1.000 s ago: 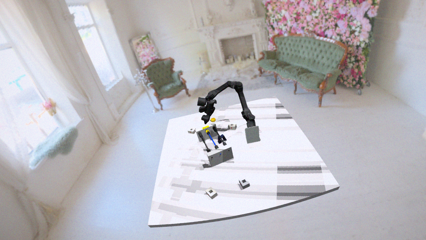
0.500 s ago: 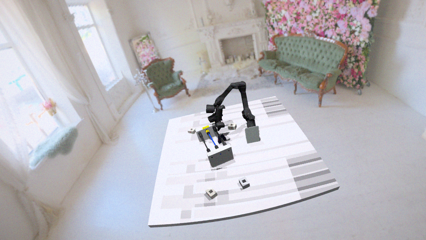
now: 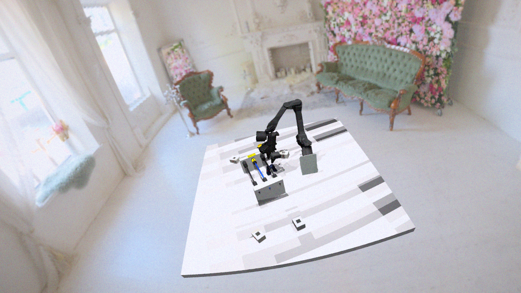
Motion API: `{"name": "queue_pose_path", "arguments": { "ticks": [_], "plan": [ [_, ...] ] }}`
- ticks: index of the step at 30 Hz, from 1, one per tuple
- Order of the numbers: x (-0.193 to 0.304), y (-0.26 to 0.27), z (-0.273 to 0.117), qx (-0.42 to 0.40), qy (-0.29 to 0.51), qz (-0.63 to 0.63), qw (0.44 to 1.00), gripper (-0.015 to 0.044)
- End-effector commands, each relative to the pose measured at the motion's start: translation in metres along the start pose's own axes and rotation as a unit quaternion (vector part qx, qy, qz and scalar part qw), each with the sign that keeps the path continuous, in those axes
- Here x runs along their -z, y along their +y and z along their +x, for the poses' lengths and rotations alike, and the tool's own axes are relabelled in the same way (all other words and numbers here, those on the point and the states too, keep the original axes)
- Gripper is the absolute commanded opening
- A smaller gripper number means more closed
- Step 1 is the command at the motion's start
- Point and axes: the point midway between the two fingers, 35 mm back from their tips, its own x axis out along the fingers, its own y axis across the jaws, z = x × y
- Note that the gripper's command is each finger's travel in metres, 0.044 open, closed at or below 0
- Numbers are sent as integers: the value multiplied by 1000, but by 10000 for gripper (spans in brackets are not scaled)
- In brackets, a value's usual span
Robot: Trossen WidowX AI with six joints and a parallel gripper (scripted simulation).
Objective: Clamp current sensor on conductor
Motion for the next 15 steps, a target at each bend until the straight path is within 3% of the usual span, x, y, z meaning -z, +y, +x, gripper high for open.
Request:
{"name": "queue_pose_path", "arguments": {
  "ticks": [1, 15],
  "plan": [
    [2, 3, 9, -4, 4, -5, 1000, 278],
    [2, 3, 32, -4, 4, -5, 1000, 278]
  ]
}}
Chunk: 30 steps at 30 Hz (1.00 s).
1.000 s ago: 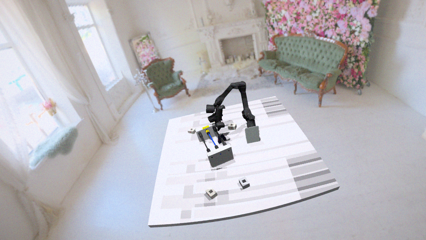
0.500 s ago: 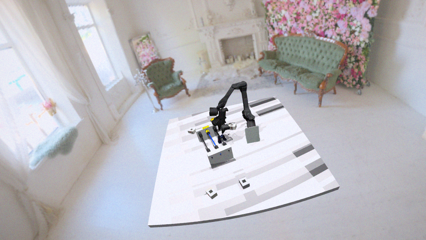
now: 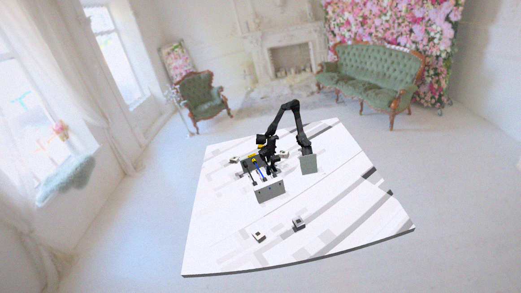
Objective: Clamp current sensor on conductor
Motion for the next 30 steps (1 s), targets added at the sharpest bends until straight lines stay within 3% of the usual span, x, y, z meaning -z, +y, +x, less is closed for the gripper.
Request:
{"name": "queue_pose_path", "arguments": {
  "ticks": [1, 17, 22, 30],
  "plan": [
    [3, 3, 9, -3, 3, -4, 1000, 278],
    [5, 3, 29, -2, 4, -5, 1000, 278],
    [3, 0, 26, 2, 2, -1, 1000, 147],
    [3, 0, 26, 2, 2, -1, 1000, 94]
  ]
}}
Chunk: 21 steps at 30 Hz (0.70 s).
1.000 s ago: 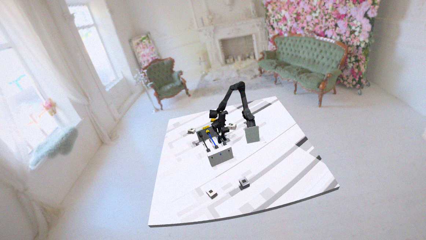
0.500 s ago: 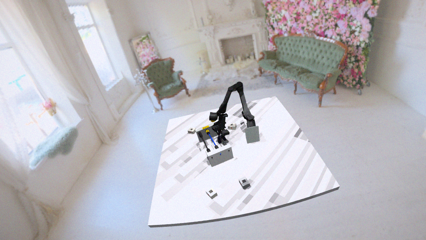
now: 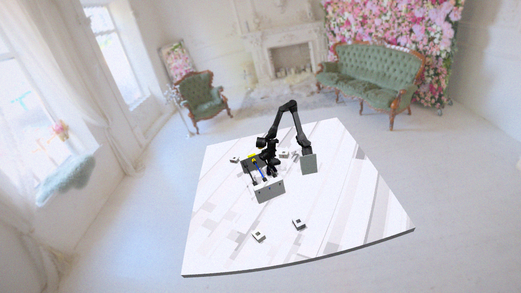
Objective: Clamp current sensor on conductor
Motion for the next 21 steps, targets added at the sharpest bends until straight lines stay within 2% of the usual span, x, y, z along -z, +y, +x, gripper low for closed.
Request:
{"name": "queue_pose_path", "arguments": {
  "ticks": [1, 5, 7, 8, 21],
  "plan": [
    [0, 0, 0, 0, 0, 1, 1000, 87],
    [0, 0, 0, 0, 0, 1, 1000, 60],
    [0, 1, -2, -2, 1, -2, 1000, 8],
    [1, 2, -3, -3, 2, -3, 1000, 0],
    [25, 2, -11, -3, 3, -4, 1000, 0]
  ]
}}
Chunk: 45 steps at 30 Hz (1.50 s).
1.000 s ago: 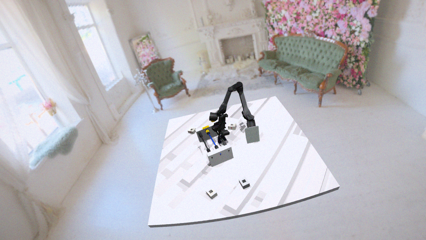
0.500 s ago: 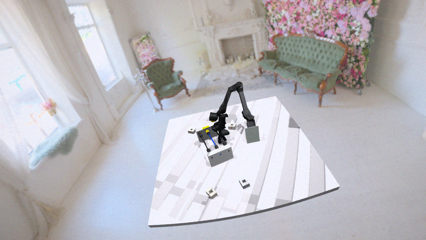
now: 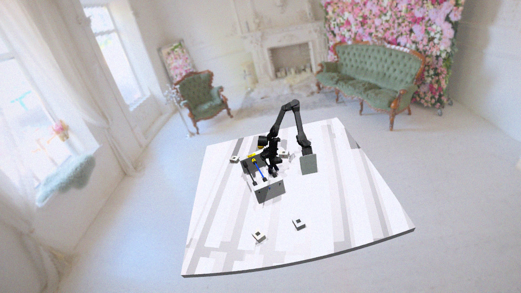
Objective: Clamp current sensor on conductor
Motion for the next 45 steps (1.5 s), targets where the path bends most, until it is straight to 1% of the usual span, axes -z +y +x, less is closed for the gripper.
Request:
{"name": "queue_pose_path", "arguments": {
  "ticks": [1, 12, 24, 34, 35, 40, 42, 45],
  "plan": [
    [15, 3, -4, -3, 2, -4, 1000, 0],
    [49, 8, -11, -3, 2, -4, 1000, 0],
    [51, 8, -6, -3, 2, -4, 1000, 0],
    [49, 5, -9, 0, 2, -1, 1000, 263],
    [49, 5, -9, 0, 2, -1, 1000, 278],
    [48, 6, -11, 0, 2, -1, 1000, 278],
    [47, 7, -25, -3, 2, -2, 1000, 278],
    [49, 8, -58, -5, 2, -4, 1000, 278]
  ]
}}
